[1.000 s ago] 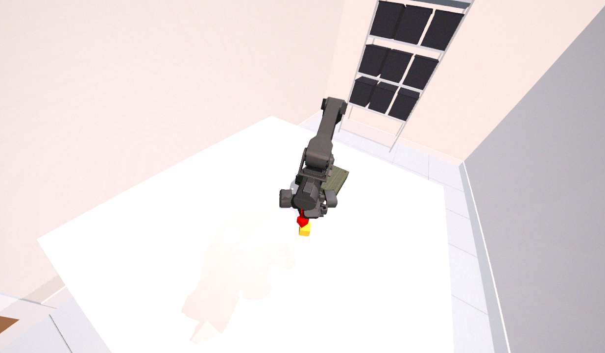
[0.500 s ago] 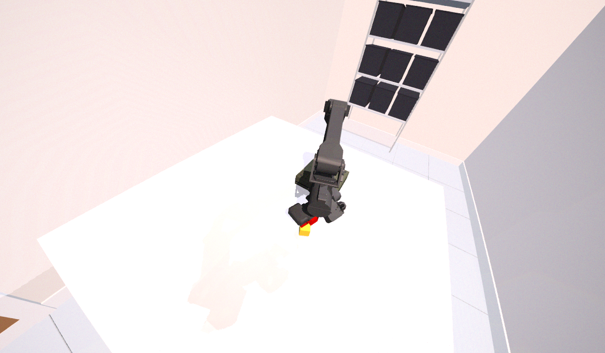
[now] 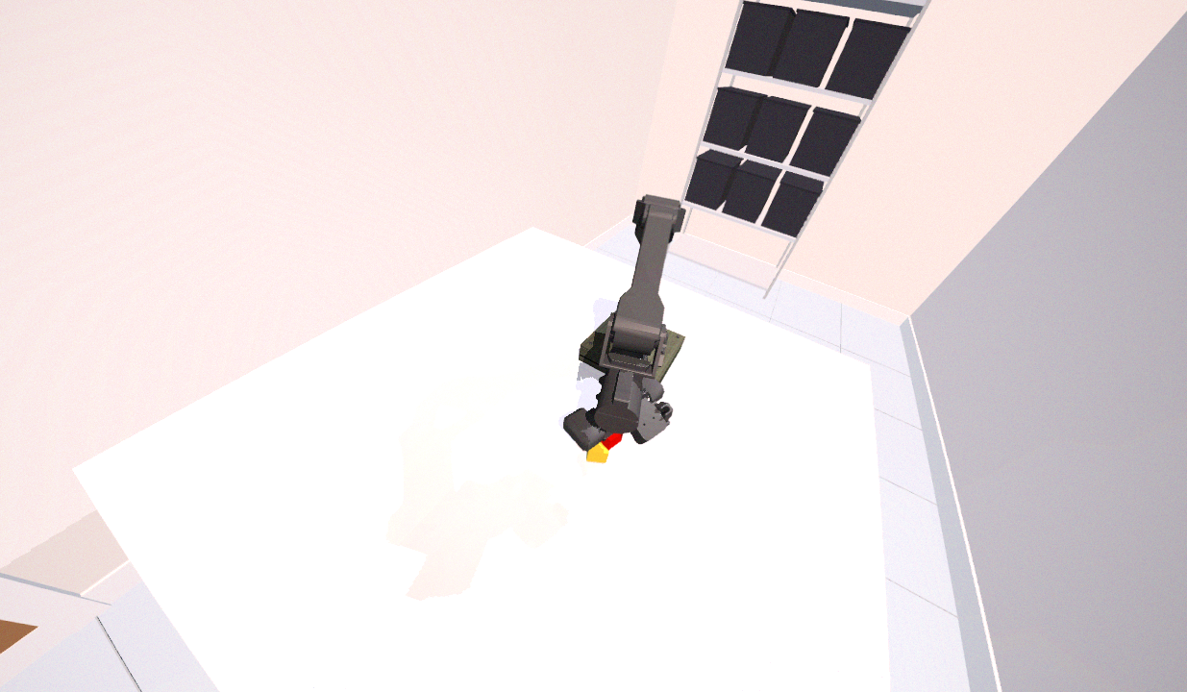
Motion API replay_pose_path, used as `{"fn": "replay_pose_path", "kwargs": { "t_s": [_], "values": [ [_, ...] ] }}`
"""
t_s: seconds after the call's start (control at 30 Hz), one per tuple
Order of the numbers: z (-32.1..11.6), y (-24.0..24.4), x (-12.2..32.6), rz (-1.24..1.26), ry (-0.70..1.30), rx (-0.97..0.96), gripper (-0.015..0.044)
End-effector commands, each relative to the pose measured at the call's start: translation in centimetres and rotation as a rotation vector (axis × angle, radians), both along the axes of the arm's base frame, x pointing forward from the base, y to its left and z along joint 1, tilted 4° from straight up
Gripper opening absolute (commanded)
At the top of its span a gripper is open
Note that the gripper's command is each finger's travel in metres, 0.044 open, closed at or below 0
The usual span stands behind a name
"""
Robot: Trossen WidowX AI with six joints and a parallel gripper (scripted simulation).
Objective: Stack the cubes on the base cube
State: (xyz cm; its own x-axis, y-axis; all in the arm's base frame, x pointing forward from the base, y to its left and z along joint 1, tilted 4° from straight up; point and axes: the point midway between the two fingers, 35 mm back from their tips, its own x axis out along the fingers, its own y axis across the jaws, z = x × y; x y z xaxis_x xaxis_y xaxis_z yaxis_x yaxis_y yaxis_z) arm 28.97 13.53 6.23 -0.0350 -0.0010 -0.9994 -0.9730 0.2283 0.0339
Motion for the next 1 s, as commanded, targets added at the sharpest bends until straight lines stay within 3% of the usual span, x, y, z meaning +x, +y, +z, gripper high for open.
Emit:
{"fn": "replay_pose_path", "kwargs": {
  "t_s": [0.0,0.97],
  "values": [
    [-0.6,-0.1,-0.1,-0.015,0.005,0.012,0.0105],
    [-3.5,0.1,-0.1,0.043,-0.007,-0.030,0.0105]
  ]
}}
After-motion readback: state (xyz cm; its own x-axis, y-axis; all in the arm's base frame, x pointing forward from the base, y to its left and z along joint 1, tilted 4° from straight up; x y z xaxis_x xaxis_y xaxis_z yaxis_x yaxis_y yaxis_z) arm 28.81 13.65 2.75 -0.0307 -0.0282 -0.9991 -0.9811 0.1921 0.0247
